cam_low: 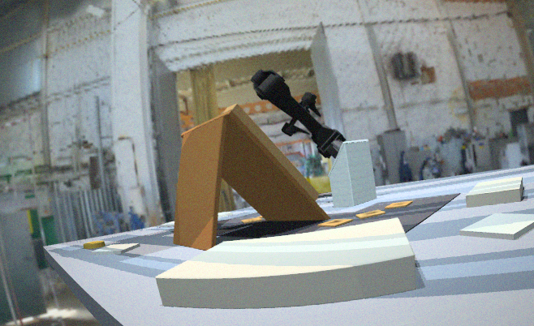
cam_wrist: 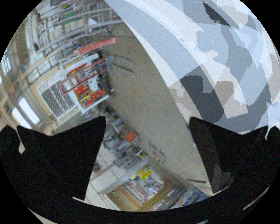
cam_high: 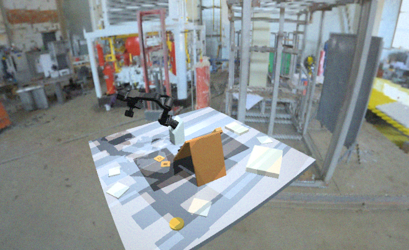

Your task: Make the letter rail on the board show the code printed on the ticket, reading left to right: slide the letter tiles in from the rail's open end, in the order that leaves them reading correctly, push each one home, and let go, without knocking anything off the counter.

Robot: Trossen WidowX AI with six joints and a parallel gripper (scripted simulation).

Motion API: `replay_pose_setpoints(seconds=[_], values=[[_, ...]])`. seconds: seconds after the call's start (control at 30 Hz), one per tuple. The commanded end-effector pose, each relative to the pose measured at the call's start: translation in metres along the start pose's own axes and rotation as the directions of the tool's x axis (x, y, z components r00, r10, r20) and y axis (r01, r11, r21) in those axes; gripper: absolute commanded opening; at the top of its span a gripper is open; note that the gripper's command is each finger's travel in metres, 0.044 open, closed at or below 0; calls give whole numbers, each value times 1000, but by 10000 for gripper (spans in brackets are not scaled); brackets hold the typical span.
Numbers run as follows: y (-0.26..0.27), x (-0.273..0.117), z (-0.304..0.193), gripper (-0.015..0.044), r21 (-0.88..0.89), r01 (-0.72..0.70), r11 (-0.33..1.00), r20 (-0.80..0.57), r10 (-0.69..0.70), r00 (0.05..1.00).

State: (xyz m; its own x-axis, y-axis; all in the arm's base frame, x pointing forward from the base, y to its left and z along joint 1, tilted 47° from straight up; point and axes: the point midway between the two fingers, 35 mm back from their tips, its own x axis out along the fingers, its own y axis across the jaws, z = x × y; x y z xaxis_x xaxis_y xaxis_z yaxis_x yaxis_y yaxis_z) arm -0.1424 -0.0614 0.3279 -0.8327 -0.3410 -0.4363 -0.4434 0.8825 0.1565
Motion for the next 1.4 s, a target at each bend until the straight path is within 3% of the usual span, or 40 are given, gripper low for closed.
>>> replay_pose_setpoints(seconds=[0.0,0.13,0.3,0.5,0.7,0.9,1.07,1.2,1.37], values=[[-1,1,0,426,-13,5,1000,0,-5,1000],[-24,14,2,440,-262,107,959,4,-110,994],[-66,29,7,440,-598,219,771,18,-261,965],[-124,33,21,440,-885,236,402,46,-429,902],[-181,20,46,440,-996,91,-19,85,-575,814],[-229,-10,82,440,-911,-188,-366,135,-698,703],[-259,-43,119,440,-702,-476,-529,179,-779,601],[-273,-72,152,440,-464,-694,-550,215,-831,514],[-278,-110,196,440,-120,-891,-438,261,-880,397]])
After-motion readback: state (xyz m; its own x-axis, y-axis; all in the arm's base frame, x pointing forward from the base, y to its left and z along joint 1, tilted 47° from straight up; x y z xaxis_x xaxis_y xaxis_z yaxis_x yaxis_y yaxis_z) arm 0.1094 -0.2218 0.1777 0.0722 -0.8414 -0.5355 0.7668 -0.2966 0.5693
